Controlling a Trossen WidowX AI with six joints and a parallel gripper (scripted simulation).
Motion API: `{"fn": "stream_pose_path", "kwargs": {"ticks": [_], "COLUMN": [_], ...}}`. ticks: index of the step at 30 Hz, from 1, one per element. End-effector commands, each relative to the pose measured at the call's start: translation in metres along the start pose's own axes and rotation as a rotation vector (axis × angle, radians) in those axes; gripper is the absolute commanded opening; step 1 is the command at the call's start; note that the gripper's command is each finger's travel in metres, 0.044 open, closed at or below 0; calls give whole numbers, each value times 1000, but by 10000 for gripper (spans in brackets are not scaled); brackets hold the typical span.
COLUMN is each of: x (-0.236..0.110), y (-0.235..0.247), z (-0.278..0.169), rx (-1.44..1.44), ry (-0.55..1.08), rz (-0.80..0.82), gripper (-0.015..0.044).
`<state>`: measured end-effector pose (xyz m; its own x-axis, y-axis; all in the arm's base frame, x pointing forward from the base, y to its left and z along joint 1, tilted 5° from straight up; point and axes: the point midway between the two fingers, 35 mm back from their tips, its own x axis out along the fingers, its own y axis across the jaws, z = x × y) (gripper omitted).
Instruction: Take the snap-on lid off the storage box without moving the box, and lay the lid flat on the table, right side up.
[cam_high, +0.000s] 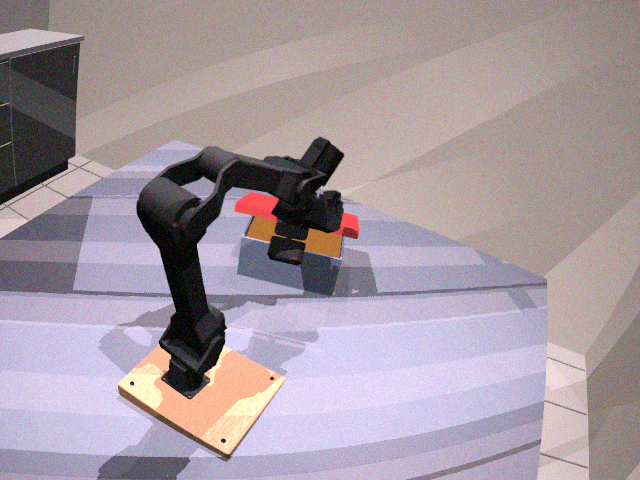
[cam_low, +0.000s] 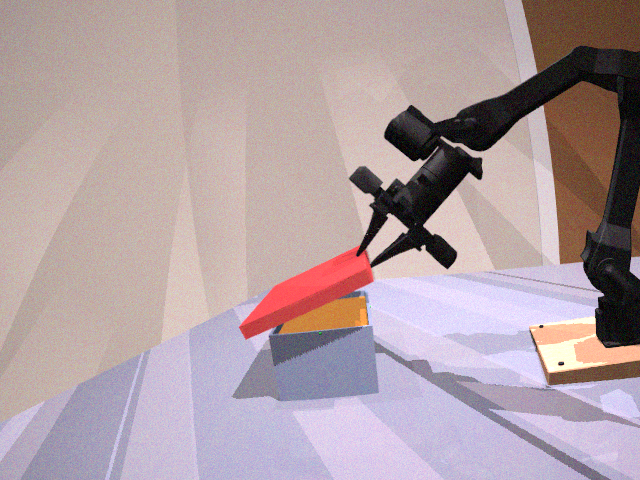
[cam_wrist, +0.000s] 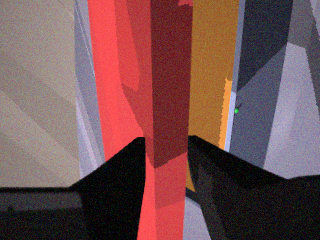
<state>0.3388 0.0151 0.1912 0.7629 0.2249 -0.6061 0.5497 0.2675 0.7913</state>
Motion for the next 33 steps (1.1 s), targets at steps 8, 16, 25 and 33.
{"fn": "stream_pose_path", "kwargs": {"ticks": [8,16,25,33], "x": [-12,-19,-26,-33], "y": [16,24,33,41], "z": [1,1,1,1], "rx": [0,0,0,0], "ry": [-5,-4,-4,-4], "rz": [12,12,12,12], "gripper": [0,0,0,0]}}
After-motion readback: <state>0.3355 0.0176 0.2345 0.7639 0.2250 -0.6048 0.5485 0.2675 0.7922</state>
